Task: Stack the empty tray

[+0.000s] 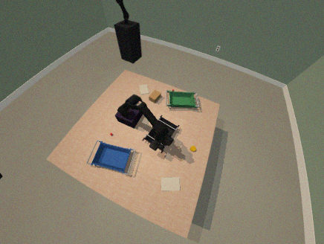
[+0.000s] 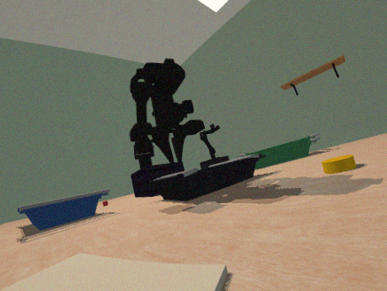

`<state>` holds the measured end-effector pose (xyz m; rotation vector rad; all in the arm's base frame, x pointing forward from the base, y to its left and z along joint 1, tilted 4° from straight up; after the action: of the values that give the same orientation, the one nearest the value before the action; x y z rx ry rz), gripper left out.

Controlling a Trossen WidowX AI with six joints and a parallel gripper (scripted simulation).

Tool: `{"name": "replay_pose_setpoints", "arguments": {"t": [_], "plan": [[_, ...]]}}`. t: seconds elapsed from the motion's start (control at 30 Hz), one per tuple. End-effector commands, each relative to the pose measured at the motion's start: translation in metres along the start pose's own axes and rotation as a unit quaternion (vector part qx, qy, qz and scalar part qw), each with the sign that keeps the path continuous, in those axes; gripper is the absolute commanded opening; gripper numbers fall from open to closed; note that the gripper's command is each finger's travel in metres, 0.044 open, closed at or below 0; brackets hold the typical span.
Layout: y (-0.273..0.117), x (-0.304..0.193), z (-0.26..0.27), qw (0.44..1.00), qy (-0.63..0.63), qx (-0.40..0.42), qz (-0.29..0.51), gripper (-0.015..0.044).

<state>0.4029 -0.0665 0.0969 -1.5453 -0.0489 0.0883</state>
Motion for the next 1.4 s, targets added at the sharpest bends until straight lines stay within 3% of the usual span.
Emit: {"name": "replay_pose_setpoints", "arguments": {"t": [0.0, 0.33, 0.43, 0.47, 1.37], "plan": [[0.0005, 0.0001, 0.0003, 1.0, 0.0, 0.0, 0.0, 0.0081], [0.0005, 0.0001, 0.0003, 1.0, 0.0, 0.0, 0.0, 0.0081], [0.0005, 0.0001, 0.0003, 1.0, 0.0, 0.0, 0.0, 0.0002], [0.0005, 0.0001, 0.0003, 1.0, 0.0, 0.0, 0.0, 0.0], [0.0001, 0.0, 0.0001, 1.0, 0.0, 0.0, 0.0, 0.0]]}}
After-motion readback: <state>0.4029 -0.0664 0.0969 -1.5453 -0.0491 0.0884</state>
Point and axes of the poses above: the point midway between the two fingers, 35 mm back from their tips, its own y axis out along the fingers, its own z axis across the jaws, x = y × z, the point moved 10 cm from there along -y, back along the fingers, and after that the axes turned 8 degrees about -y, right-handed, at the moved point
